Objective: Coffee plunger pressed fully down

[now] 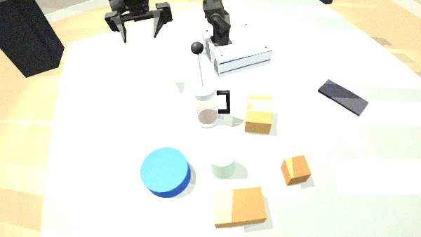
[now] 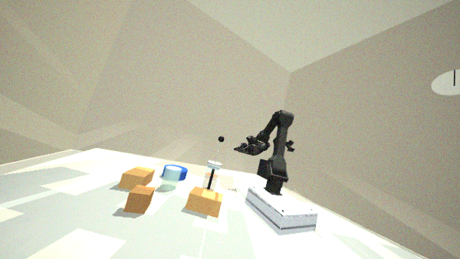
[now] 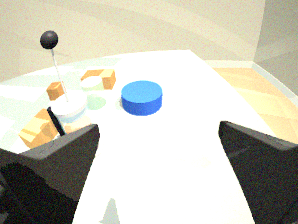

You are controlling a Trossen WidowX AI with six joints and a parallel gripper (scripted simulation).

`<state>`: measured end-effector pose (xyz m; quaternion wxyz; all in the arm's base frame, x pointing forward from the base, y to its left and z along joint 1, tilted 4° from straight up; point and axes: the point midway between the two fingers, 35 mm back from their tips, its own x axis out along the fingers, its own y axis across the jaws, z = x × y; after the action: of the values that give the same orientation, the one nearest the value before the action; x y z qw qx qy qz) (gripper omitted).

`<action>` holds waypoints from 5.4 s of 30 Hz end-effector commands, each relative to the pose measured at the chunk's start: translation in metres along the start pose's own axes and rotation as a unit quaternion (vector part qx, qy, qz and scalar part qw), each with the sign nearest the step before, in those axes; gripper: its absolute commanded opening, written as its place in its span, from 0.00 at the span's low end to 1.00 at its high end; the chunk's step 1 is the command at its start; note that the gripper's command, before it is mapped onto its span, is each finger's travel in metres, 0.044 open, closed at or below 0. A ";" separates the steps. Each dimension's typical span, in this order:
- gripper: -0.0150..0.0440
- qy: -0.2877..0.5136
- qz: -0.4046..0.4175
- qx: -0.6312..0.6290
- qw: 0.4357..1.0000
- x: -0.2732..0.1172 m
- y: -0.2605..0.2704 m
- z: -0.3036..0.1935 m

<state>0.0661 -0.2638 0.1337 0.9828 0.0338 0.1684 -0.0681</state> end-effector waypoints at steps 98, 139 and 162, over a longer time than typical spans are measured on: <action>0.45 0.081 -0.134 0.078 0.985 0.123 0.158 0.099; 0.45 0.081 -0.134 0.078 0.985 0.151 0.156 0.052; 0.45 0.080 -0.134 0.078 0.985 0.173 0.155 0.022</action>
<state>0.2633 -0.1392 0.1395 0.9538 0.0760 0.2006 -0.2104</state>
